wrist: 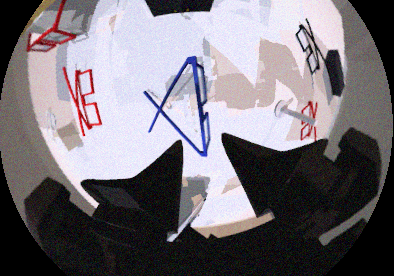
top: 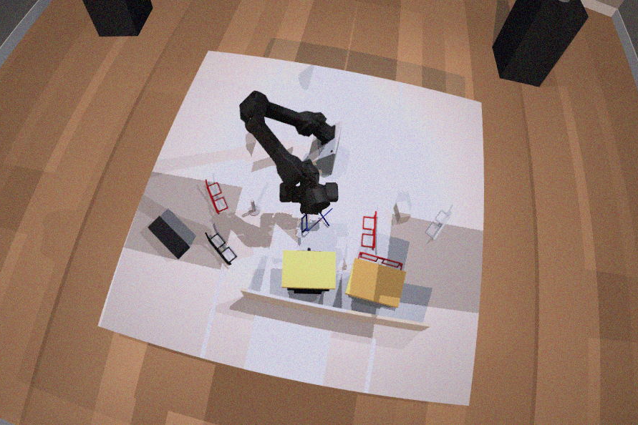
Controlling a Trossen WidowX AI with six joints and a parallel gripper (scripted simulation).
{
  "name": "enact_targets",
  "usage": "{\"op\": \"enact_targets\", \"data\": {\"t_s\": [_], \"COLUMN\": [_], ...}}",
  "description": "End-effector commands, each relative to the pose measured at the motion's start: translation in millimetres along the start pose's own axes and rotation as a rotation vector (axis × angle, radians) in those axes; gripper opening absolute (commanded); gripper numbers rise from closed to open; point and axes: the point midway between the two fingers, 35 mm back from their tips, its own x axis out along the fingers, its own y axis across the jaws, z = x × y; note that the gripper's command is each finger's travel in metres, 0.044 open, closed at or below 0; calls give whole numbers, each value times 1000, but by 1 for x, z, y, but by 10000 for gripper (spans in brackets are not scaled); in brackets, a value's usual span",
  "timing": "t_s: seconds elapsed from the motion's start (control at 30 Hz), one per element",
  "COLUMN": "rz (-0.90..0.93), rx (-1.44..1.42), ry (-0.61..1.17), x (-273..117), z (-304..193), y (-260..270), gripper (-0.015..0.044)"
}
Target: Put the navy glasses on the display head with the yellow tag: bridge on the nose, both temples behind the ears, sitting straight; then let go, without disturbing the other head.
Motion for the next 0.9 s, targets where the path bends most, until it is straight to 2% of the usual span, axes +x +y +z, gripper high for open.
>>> {"op": "enact_targets", "data": {"t_s": [0.0,0.1,0.43,0.87], "rz": [-6,-6,-5,-3], "rx": [-9,-9,-9,-10], "ry": [-5,-5,-5,-6], "x": [1,1,2,23], "z": [-7,-7,-6,-5], "y": [1,1,1,-1], "gripper": [200,121,120,120]}}
